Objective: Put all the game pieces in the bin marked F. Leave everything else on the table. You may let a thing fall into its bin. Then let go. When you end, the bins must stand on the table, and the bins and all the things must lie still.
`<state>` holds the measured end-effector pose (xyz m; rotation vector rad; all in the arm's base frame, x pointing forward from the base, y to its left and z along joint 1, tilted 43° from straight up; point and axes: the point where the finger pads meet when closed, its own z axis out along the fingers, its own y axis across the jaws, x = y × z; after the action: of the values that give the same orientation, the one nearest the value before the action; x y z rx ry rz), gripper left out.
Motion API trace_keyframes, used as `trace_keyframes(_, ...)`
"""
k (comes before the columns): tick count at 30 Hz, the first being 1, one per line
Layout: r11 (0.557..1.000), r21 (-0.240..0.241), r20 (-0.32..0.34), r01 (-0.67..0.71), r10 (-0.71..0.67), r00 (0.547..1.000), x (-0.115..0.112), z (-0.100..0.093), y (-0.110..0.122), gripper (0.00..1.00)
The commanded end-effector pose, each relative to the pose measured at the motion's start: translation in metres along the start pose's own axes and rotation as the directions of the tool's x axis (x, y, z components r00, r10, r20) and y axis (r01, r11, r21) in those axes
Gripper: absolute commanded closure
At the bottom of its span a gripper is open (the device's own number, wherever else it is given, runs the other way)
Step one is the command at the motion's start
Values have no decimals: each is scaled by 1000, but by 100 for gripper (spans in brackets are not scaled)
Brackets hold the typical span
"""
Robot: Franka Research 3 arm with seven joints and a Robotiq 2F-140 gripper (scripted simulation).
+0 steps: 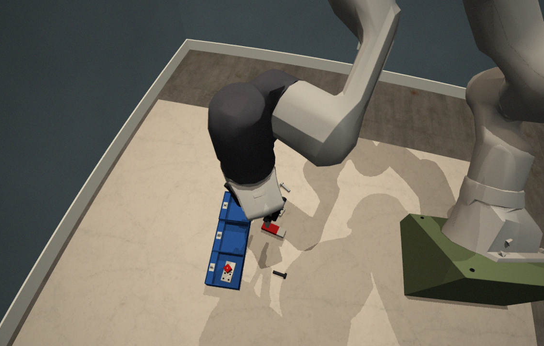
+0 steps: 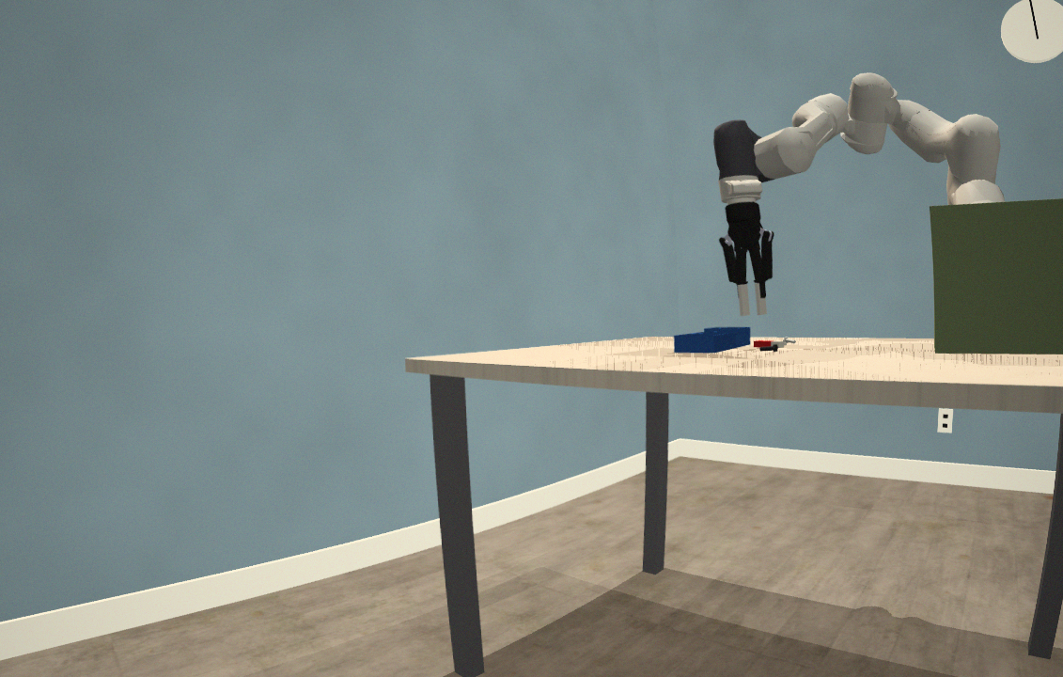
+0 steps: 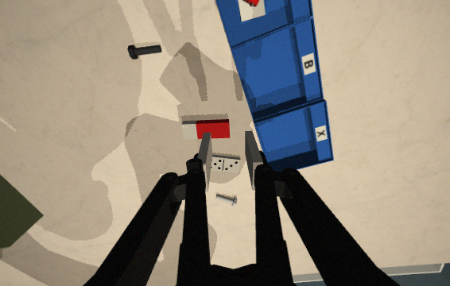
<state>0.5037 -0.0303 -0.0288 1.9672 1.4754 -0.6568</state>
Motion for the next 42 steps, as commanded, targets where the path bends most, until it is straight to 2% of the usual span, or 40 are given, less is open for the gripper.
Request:
trace_keyframes(1, 988, -3, -13, -156, 156, 988, -26, 0, -4, 75)
trace_keyframes(5, 973, 4, -6, -231, 231, 973, -59, 1, -10, 75)
trace_keyframes(7, 973, 4, -6, -231, 231, 973, -59, 1, -10, 75)
trace_keyframes(9, 954, 9, -3, -301, 301, 954, -72, 1, -12, 75)
trace_keyframes(22, 866, 27, -1, -499, 499, 866, -72, 1, -12, 75)
trace_keyframes(24, 866, 27, -1, -499, 499, 866, -72, 1, -12, 75)
trace_keyframes(25, 844, 31, -1, -536, 536, 844, -72, 1, -12, 75)
trace_keyframes(39, 708, 44, -1, -705, 705, 709, -70, 1, -13, 75)
trace_keyframes(41, 708, 44, -1, -705, 705, 709, -70, 1, -13, 75)
trace_keyframes(42, 678, 46, -1, -733, 734, 679, -70, 1, -13, 75)
